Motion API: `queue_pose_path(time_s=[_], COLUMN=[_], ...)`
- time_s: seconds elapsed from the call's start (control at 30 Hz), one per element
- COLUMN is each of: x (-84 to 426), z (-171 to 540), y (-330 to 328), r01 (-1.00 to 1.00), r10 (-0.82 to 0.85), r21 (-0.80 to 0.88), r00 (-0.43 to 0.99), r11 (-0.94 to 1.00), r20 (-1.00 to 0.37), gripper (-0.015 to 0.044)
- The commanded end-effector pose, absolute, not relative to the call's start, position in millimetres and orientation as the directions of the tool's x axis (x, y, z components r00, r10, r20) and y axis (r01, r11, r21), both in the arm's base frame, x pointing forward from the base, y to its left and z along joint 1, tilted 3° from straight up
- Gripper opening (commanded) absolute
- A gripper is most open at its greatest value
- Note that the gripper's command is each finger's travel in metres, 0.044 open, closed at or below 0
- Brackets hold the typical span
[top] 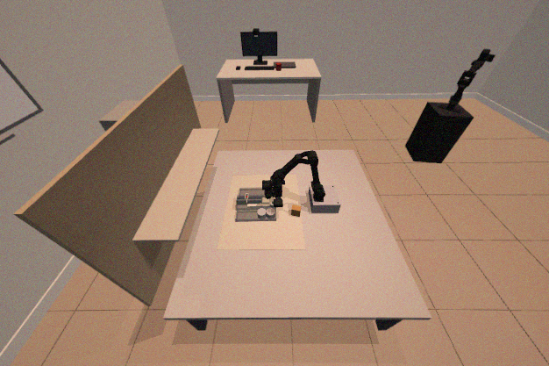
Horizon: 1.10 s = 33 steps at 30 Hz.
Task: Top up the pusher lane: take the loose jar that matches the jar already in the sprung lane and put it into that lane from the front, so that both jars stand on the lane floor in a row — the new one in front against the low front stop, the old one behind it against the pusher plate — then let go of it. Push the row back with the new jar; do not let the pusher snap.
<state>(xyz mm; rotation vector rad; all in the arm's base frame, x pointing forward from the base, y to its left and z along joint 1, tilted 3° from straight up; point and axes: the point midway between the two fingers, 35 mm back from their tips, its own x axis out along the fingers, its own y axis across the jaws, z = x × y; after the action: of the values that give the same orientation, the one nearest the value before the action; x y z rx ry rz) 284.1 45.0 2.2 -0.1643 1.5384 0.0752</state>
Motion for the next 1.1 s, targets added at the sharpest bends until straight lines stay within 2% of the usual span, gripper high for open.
queue_pose_path(time_s=[0.0,1.07], x=[288.9,304.5], z=[2.4,2.4], y=[45.7,48.1], r01=[-0.157,-0.157], r10=[-0.054,-0.054], r21=[-0.059,-0.059], r00=[0.038,0.039], r11=[0.986,0.986], r20=[-0.998,-0.998], gripper=[0.0000,0.0000])
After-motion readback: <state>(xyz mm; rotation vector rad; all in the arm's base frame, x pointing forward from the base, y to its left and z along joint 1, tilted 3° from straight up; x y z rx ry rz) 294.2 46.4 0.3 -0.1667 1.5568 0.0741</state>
